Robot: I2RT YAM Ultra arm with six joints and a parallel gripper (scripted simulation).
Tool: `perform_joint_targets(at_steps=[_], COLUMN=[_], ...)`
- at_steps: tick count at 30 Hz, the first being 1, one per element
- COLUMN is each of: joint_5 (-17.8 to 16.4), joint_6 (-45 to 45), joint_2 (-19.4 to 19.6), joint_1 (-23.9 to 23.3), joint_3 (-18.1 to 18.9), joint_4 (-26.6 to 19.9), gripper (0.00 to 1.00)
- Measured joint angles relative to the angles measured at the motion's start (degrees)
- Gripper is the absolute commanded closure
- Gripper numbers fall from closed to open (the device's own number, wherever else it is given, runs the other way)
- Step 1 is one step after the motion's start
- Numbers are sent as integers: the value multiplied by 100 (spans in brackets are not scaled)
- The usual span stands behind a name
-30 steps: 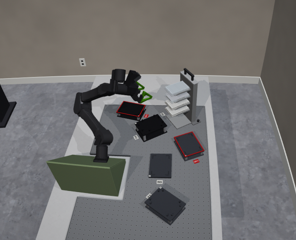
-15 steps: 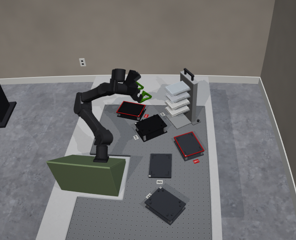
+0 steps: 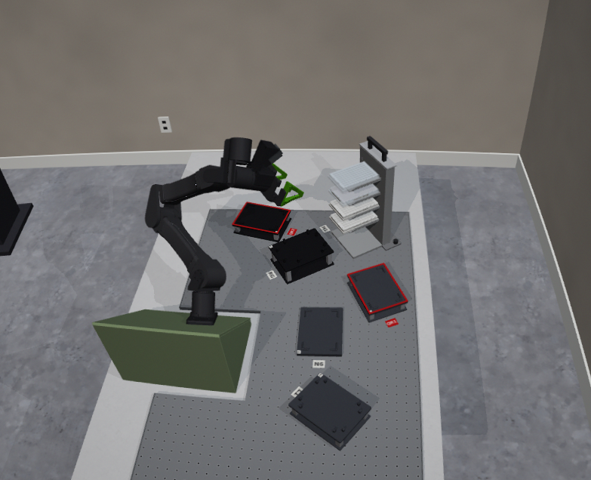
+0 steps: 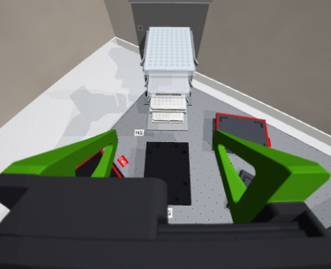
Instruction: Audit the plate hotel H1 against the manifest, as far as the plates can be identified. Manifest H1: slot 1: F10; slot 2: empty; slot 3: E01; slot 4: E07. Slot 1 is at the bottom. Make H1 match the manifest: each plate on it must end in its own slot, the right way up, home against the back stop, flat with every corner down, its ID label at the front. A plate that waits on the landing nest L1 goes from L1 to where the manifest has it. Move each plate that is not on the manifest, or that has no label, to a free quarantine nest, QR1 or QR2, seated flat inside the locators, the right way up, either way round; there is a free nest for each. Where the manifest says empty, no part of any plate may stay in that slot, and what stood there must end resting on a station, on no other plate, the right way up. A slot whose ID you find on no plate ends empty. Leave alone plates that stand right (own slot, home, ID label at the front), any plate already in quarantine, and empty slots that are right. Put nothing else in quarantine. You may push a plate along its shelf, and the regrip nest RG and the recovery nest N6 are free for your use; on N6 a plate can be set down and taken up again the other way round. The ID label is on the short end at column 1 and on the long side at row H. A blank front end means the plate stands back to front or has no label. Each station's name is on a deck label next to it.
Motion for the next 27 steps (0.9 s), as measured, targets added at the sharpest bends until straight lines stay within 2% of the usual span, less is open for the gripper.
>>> perform_joint_targets(at_steps=[12, 27], joint_5=[855, 1845], joint_6=[103, 160], joint_2=[85, 264], joint_1=[1008, 1978], joint_3=[-92, -151], joint_4=[232, 511], gripper=[0, 0])
